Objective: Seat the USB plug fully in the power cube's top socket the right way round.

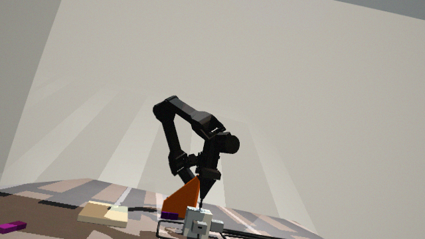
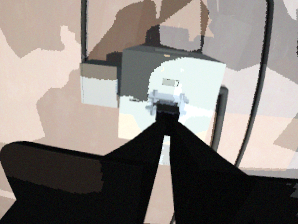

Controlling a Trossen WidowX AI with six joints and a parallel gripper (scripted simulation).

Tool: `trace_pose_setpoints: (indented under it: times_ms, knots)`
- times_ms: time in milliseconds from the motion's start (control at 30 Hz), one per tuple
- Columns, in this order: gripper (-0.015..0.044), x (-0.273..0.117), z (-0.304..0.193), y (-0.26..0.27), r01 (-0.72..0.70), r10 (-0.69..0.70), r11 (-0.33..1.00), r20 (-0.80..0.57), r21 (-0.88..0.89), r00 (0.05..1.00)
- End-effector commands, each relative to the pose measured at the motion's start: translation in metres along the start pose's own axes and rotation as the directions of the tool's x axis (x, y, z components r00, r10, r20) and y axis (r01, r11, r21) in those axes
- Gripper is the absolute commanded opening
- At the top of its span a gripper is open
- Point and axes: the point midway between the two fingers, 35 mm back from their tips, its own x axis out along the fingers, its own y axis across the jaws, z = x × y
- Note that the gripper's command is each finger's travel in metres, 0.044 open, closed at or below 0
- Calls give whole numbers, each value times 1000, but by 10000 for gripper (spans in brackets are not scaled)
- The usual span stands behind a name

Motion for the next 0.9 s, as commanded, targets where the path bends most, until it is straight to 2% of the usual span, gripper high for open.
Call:
trace_pose_setpoints:
  times_ms: [0, 867]
  knots:
    - [0, 1, 0, 0, -2, 2, 1000, 4, -3, 1000]
    - [0, 4, 0, 0, -2, 2, 1000, 4, -3, 1000]
